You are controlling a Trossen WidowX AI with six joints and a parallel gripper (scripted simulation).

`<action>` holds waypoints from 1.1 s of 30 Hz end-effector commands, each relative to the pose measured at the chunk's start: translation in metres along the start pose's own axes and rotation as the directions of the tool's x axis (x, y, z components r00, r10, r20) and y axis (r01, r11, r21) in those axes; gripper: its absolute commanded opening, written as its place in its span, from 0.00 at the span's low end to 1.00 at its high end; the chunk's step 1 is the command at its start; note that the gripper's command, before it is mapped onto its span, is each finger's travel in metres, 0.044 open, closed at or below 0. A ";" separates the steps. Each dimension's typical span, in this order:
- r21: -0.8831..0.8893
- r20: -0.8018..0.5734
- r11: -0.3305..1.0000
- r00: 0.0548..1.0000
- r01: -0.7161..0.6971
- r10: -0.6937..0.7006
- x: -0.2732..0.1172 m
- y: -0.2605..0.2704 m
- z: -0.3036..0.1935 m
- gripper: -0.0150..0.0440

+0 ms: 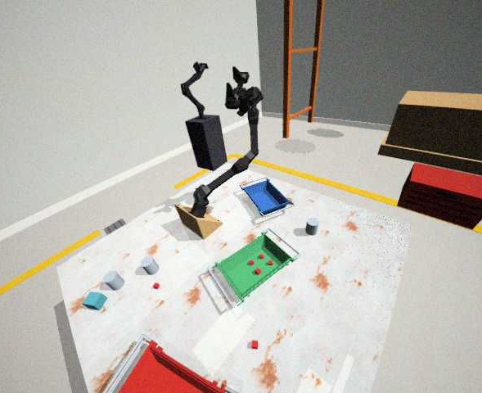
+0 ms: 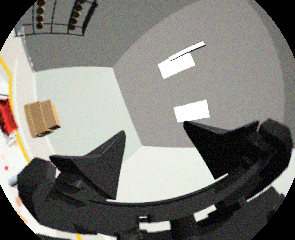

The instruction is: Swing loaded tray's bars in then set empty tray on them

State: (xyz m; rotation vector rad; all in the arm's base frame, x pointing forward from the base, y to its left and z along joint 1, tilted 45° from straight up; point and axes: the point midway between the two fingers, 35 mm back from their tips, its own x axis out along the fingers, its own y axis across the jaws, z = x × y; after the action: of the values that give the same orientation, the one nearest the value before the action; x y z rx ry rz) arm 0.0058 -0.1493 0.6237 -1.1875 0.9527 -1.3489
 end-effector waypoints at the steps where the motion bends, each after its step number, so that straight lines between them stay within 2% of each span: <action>1: 0.000 0.000 1.000 1.000 0.000 0.000 0.000 0.000 0.000 0.89; 8: 0.000 0.002 1.000 1.000 -0.001 0.001 0.000 0.000 -0.001 0.58; 12: 0.004 0.051 1.000 0.998 -0.024 0.024 0.009 0.003 -0.012 0.40; 23: -0.003 0.301 0.985 0.939 -0.173 0.166 0.076 0.051 -0.037 0.39; 33: -0.123 0.532 0.944 0.783 -0.306 0.323 0.132 0.120 0.001 0.39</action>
State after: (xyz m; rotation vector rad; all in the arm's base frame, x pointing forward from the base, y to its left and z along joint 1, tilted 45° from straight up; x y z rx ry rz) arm 0.0200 -0.2735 0.5466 -1.2737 0.7287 -0.7670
